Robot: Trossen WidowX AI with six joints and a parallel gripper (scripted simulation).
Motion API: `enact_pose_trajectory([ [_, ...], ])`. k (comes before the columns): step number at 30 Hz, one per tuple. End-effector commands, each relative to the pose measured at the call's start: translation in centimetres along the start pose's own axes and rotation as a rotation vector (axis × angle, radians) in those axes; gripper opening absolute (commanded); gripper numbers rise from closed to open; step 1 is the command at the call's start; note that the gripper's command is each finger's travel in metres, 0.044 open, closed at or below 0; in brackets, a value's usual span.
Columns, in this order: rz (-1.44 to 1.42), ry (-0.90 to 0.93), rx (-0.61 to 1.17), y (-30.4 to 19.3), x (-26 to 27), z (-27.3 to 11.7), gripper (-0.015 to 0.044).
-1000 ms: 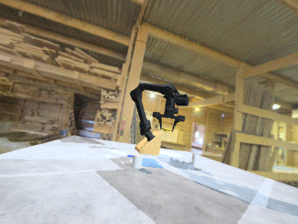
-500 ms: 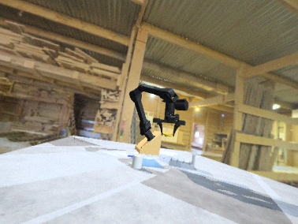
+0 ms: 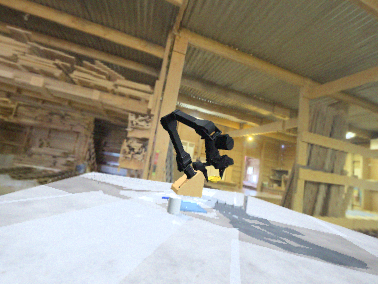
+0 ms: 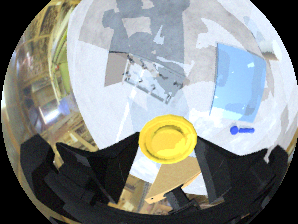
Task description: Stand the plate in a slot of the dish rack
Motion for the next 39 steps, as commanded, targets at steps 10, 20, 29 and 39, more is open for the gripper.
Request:
enact_pose_trajectory([
  [10, -0.233, 0.229, 0.022, 0.2, -0.2, 2.5, 0.0000],
  [20, -0.412, 0.398, -0.034, 0.5, -0.4, 4.2, 0.0000],
  [29, -0.568, 0.533, -0.140, 0.9, -0.7, 5.4, 0.0000],
  [39, -0.733, 0.645, -0.314, 1.2, -1.2, 6.4, 0.0000],
])
Point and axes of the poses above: the point midway between the two fingers, 35 mm back from their tips, its own z axis out along the fingers, its own x axis across the jaws, y = z × x, the point moved 1 cm from there along -z, back along the fingers, and after that the axes turned 1 degree about z, right-handed, at the moved point
